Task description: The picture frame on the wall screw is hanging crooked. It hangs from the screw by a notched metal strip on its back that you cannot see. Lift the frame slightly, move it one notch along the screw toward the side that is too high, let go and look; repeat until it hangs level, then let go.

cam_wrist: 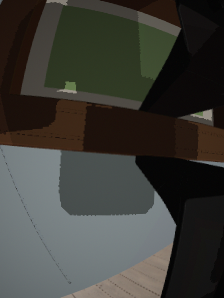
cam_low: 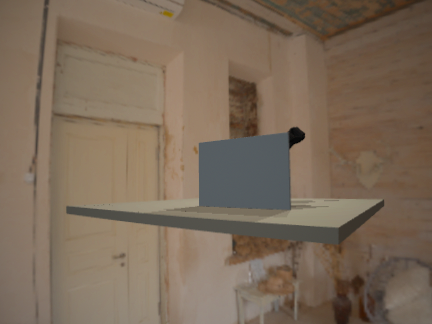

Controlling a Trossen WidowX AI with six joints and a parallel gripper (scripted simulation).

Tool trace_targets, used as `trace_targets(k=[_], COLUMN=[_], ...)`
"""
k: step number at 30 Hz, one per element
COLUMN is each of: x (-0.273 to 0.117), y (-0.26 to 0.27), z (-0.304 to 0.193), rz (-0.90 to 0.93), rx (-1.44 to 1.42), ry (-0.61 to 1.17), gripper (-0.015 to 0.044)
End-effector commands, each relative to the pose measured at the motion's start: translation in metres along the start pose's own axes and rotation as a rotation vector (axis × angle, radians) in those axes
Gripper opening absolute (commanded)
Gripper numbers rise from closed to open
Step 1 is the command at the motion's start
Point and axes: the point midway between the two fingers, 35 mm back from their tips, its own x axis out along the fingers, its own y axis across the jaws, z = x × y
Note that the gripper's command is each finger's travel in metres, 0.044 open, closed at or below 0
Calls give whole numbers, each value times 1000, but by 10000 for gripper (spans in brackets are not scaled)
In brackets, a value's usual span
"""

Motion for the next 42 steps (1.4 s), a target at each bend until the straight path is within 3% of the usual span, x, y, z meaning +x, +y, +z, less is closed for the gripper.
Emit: trace_targets(k=[1,42], x=[0,0], y=[0,-5], z=[-2,-2], rz=[5,0], rx=[5,1], ry=[5,5], gripper=[0,0])
